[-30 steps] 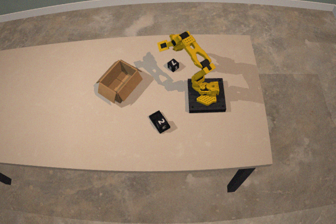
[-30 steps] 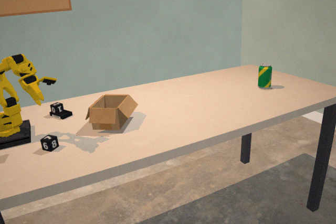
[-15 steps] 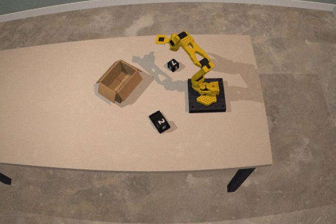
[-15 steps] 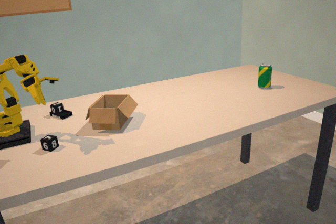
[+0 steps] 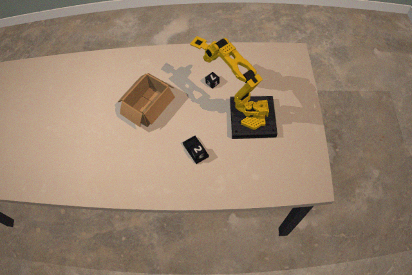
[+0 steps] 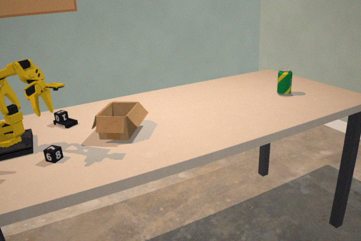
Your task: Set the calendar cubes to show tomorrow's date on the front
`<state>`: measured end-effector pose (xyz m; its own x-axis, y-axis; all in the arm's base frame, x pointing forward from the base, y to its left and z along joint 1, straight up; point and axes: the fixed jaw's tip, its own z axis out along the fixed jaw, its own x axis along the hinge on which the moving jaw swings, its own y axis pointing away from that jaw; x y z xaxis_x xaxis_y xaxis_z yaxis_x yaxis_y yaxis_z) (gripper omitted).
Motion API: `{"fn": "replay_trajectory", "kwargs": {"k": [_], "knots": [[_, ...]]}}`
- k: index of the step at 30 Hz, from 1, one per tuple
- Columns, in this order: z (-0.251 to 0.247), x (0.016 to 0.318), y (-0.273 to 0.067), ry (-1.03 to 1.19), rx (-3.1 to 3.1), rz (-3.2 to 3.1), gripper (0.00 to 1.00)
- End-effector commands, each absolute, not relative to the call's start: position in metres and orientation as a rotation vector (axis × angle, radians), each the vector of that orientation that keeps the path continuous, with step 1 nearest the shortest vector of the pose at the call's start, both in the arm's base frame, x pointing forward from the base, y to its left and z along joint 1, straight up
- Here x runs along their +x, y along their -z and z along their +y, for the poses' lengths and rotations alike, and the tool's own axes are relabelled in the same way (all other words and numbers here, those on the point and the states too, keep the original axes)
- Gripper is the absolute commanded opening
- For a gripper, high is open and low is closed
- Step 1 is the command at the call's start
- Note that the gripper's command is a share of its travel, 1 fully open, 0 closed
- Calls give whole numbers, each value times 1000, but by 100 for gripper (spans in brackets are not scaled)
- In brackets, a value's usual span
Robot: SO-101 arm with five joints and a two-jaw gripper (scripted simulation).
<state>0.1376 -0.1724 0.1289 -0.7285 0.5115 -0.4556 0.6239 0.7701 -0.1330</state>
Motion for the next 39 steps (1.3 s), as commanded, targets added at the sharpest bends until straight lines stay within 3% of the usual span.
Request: {"fn": "replay_trajectory", "kwargs": {"k": [1,27,39], "knots": [[-174,143,-130,362,967,2507,35],[-175,147,-128,306,1141,2428,35],[-172,145,-81,168,1237,2633,35]]}}
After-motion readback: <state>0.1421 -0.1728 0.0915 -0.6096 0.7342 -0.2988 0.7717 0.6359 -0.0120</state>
